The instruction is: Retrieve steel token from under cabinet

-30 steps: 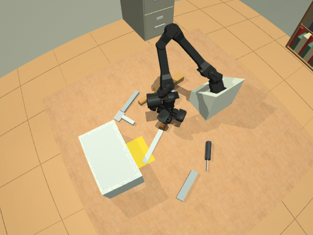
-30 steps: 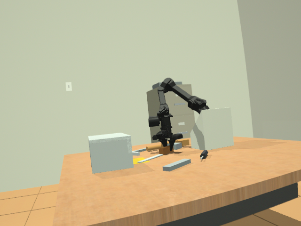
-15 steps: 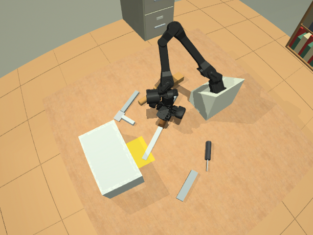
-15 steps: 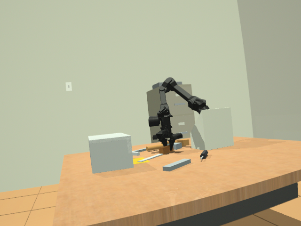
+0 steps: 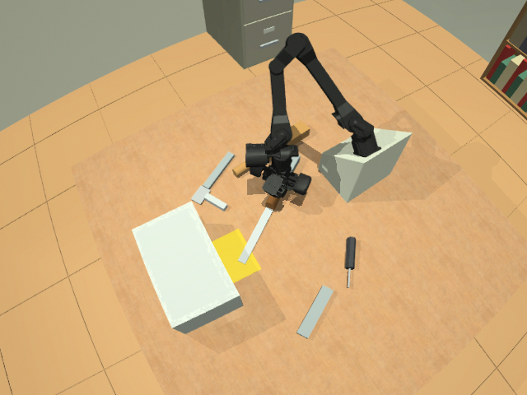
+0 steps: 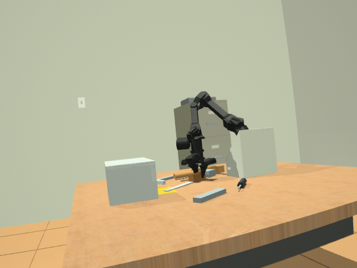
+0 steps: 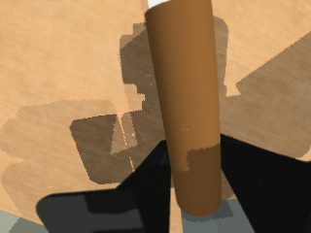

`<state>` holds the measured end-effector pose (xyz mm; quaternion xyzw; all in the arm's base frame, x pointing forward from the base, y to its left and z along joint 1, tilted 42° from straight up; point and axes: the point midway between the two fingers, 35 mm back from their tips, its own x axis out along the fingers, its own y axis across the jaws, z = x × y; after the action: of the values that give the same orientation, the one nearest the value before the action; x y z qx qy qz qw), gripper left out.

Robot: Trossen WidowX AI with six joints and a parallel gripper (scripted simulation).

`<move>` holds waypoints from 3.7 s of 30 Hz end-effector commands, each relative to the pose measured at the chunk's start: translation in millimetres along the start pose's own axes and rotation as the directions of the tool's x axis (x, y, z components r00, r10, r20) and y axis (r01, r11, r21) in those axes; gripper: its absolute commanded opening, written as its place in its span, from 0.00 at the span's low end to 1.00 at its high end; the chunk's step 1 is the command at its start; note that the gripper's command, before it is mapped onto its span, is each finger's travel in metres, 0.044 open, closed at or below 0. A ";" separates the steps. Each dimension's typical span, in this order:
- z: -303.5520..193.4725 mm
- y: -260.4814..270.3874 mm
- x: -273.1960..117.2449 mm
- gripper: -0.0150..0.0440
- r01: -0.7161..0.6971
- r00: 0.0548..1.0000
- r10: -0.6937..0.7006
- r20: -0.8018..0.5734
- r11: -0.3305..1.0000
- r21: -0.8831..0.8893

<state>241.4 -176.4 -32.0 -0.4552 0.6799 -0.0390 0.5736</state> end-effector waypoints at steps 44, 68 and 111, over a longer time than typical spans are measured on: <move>-25.1 -17.7 -0.9 0.25 0.005 1.000 -0.005 0.001 0.988 0.152; -25.5 -18.1 -0.9 0.25 0.004 1.000 -0.005 0.001 0.941 0.339; -26.6 -18.1 2.2 0.43 0.008 1.000 -0.008 -0.001 0.944 0.330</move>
<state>230.3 -200.5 -14.6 -0.3557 0.6621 -0.1527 0.6418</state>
